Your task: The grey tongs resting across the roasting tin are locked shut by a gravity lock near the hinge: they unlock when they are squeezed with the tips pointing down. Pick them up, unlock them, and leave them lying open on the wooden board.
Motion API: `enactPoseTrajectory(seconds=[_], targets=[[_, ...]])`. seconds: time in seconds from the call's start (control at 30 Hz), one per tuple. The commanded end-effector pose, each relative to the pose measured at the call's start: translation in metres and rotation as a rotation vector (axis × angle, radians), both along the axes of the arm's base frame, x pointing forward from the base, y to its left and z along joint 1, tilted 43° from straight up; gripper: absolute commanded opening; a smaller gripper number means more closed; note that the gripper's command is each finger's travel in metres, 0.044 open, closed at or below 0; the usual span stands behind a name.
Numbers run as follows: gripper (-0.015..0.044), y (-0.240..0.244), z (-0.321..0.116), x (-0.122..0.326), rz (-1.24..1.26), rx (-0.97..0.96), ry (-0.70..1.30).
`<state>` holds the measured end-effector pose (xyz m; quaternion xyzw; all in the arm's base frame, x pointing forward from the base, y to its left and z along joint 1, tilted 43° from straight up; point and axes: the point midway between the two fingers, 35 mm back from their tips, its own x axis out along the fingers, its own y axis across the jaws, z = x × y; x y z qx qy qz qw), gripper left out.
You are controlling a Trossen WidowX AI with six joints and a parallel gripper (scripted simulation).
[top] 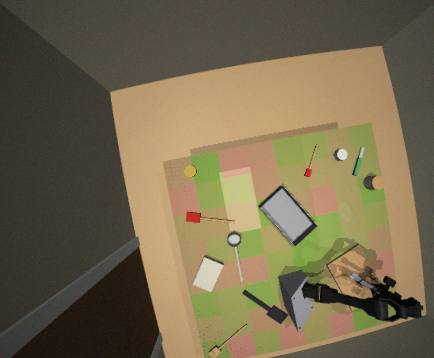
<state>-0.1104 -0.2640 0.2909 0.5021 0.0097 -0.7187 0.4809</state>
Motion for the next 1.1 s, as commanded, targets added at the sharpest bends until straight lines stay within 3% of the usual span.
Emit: enactPoseTrajectory(seconds=[0.0, 0.3, 1.07], targets=[[-0.015, 0.005, 0.006, -0.003, 0.017, -0.025, 0.026], [-0.015, 0.005, 0.007, -0.002, 0.013, -0.032, 0.048], [-0.015, 0.032, 0.034, 0.013, -0.159, -0.311, 0.421]])
